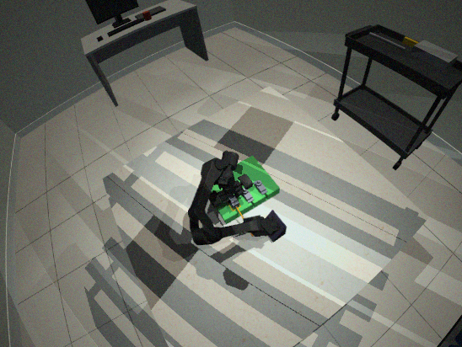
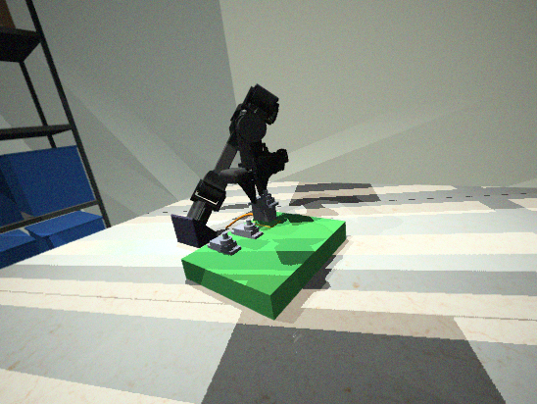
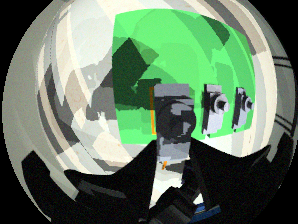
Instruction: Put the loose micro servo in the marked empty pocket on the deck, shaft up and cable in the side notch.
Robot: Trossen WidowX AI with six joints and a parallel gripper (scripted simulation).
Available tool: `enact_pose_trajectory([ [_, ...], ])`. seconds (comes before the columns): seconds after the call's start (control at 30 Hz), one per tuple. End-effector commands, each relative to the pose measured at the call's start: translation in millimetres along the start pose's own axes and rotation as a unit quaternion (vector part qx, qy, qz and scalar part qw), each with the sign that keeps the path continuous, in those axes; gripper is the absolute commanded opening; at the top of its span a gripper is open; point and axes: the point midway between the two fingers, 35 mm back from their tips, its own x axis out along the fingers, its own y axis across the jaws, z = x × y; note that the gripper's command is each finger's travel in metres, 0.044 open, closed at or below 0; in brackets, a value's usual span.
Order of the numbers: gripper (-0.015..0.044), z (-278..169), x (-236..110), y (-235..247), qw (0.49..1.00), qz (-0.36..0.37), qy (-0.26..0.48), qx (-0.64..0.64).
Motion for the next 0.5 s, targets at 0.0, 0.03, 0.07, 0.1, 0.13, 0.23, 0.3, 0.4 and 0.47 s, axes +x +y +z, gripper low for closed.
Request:
enact_pose_trajectory([
  [0.0, 0.0000, 0.2, 0.5, 0.3, 1.000, 0.001, -0.002, 0.003],
  [0.03, 0.0000, 0.2, 0.5, 0.3, 1.000, 0.001, -0.002, 0.003],
  [0.07, 0.0000, 0.2, 0.8, 0.3, 1.000, 0.001, -0.002, 0.003],
  [0.1, 0.0000, 0.2, 1.3, 0.3, 1.000, 0.001, -0.002, 0.003],
  [0.13, 0.0000, 0.2, 1.9, 0.3, 1.000, 0.001, -0.002, 0.003],
  [0.23, 0.0000, 0.2, 4.7, 0.4, 1.000, 0.001, -0.002, 0.003],
  [0.3, 0.0000, 0.2, 6.6, 0.4, 1.000, 0.001, -0.002, 0.003],
  [0.4, 0.0000, 0.2, 9.6, 0.4, 1.000, 0.001, -0.002, 0.003],
  [0.47, 0.0000, 0.2, 10.9, 0.5, 1.000, 0.001, -0.002, 0.003],
])
